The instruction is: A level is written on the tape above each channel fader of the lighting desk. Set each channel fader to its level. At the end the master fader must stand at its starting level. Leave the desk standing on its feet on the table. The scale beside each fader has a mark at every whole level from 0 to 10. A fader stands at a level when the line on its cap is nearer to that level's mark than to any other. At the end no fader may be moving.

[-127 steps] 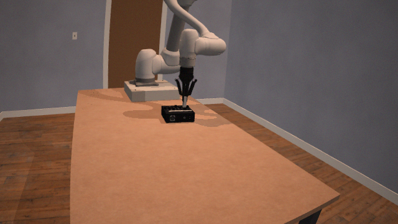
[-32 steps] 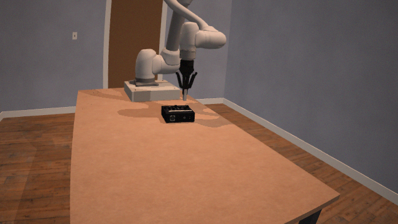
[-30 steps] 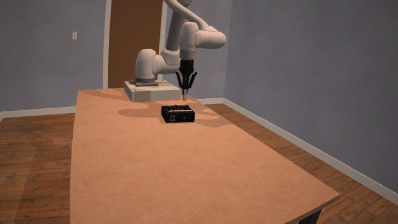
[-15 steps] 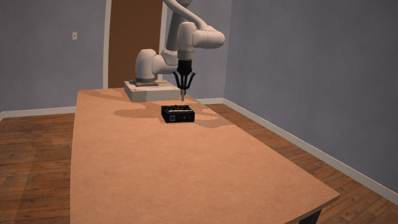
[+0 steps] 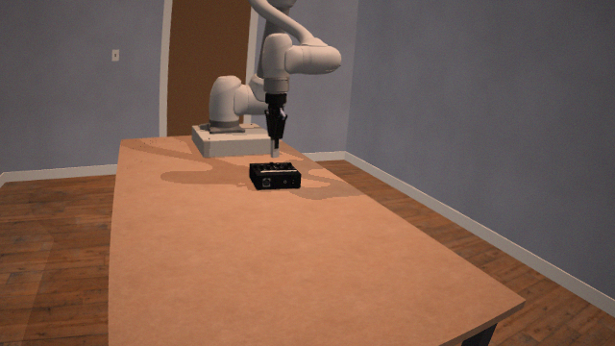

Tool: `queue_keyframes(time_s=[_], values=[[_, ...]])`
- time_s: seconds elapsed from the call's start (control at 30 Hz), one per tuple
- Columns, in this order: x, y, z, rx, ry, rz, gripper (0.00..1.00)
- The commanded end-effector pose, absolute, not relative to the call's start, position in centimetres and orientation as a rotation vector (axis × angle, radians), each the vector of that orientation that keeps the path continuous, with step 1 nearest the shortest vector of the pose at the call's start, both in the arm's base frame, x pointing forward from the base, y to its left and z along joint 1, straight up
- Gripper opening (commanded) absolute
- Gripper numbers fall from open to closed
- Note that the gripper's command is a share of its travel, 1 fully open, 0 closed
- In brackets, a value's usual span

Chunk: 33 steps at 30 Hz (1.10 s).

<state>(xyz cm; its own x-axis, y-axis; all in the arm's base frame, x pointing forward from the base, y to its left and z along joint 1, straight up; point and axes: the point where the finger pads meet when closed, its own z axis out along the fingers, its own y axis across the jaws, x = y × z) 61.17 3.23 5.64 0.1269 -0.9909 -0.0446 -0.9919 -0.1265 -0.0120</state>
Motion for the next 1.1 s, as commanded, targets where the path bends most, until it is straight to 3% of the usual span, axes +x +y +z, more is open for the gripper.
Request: queue_keyframes(time_s=[0.0, 0.43, 0.87, 1.07], values=[[61.5, 2.0, 5.6, -2.031, 2.365, 0.027, 0.00], [62.0, -0.6, 5.5, -0.963, 2.952, 0.058, 0.00], [62.1, -1.2, 5.4, 0.189, 3.136, 0.008, 0.00], [62.1, -1.2, 5.4, 0.215, 3.137, 0.002, 0.00]])
